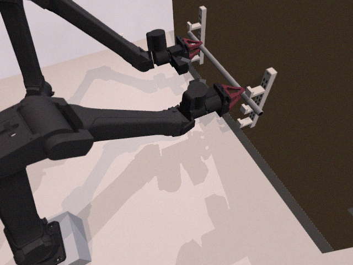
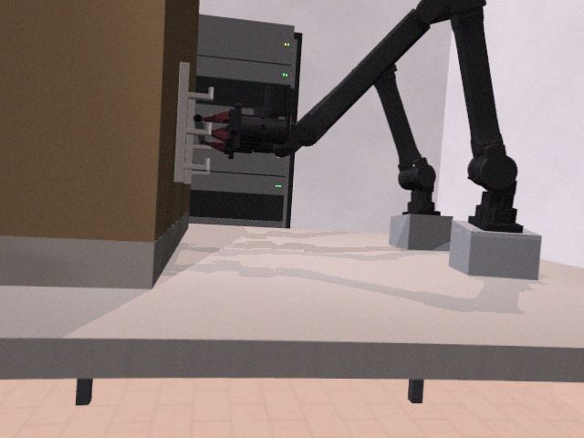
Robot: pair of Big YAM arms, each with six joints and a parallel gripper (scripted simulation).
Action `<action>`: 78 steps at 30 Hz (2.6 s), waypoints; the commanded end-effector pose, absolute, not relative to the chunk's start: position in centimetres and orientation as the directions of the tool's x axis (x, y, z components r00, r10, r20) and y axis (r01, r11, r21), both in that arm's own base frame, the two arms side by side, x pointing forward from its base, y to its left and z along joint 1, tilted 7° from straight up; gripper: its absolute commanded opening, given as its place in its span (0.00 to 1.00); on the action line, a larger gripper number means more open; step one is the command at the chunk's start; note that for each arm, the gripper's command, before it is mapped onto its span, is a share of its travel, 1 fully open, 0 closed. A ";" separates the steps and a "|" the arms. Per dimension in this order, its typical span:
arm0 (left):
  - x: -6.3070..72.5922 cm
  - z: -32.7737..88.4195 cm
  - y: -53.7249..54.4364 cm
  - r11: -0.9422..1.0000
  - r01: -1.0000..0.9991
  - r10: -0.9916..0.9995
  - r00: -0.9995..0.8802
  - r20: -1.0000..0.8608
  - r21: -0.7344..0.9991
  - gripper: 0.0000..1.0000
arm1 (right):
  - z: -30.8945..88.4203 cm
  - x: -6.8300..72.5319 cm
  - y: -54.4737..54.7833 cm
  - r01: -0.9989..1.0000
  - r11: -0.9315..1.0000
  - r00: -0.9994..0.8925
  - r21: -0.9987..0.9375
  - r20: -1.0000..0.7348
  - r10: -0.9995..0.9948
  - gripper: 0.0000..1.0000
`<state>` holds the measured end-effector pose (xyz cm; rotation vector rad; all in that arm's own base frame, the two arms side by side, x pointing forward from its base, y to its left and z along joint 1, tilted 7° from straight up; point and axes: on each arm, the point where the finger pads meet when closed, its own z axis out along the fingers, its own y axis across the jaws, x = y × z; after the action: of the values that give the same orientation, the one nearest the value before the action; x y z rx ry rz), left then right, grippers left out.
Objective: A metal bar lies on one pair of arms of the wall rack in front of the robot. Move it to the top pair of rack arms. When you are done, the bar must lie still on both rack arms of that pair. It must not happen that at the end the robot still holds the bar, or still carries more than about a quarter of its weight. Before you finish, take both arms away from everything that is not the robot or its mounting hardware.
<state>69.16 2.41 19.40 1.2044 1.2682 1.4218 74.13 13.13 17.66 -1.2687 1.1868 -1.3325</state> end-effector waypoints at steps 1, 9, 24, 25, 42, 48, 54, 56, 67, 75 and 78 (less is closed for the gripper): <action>69.3 22.6 2.5 -0.116 -0.039 0.978 -0.177 0.107 0.993 0.00 | 22.8 74.3 13.2 0.073 -0.093 -0.064 -0.993 0.088 -0.994 0.00; 69.4 23.1 2.5 -0.116 -0.039 0.978 -0.177 0.107 0.993 0.00 | 23.3 74.4 13.3 0.073 -0.093 -0.064 -0.993 0.088 -0.994 0.00; 69.6 24.1 2.4 -0.116 -0.039 0.978 -0.177 0.107 0.993 0.00 | 24.3 74.5 13.4 0.073 -0.093 -0.064 -0.993 0.088 -0.994 0.00; 69.6 24.1 2.4 -0.116 -0.039 0.978 -0.177 0.107 0.993 0.00 | 24.3 74.5 13.4 0.073 -0.093 -0.064 -0.993 0.088 -0.994 0.00; 70.0 24.8 2.4 -0.116 -0.039 0.978 -0.177 0.107 0.993 0.00 | 25.3 74.8 13.4 0.073 -0.093 -0.064 -0.993 0.088 -0.994 0.00; 70.2 25.2 2.4 -0.116 -0.039 0.978 -0.177 0.107 0.993 0.00 | 27.4 75.4 13.5 0.073 -0.093 -0.064 -0.993 0.088 -0.994 0.00; 70.4 25.6 2.3 -0.116 -0.039 0.978 -0.177 0.107 0.993 0.00 | 28.2 75.5 13.4 0.073 -0.093 -0.064 -0.993 0.088 -0.994 0.00; 70.5 25.7 2.3 -0.116 -0.039 0.978 -0.177 0.107 0.993 0.00 | 28.5 75.6 13.4 0.073 -0.093 -0.064 -0.993 0.088 -0.994 0.00; 70.6 25.8 2.4 -0.116 -0.039 0.978 -0.177 0.107 0.993 0.00 | 27.3 75.8 13.5 0.073 -0.093 -0.064 -0.993 0.088 -0.994 0.00; 70.6 25.8 2.5 -0.116 -0.039 0.978 -0.177 0.107 0.993 0.00 | 24.5 75.4 13.5 0.073 -0.093 -0.064 -0.993 0.088 -0.994 0.00; 70.6 25.7 2.5 -0.116 -0.039 0.978 -0.177 0.107 0.993 0.00 | 24.4 75.4 13.5 0.073 -0.093 -0.064 -0.993 0.088 -0.994 0.00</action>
<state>69.43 2.18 21.41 1.2223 1.2955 1.4033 74.47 13.31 19.71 -1.2901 1.2009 -1.3297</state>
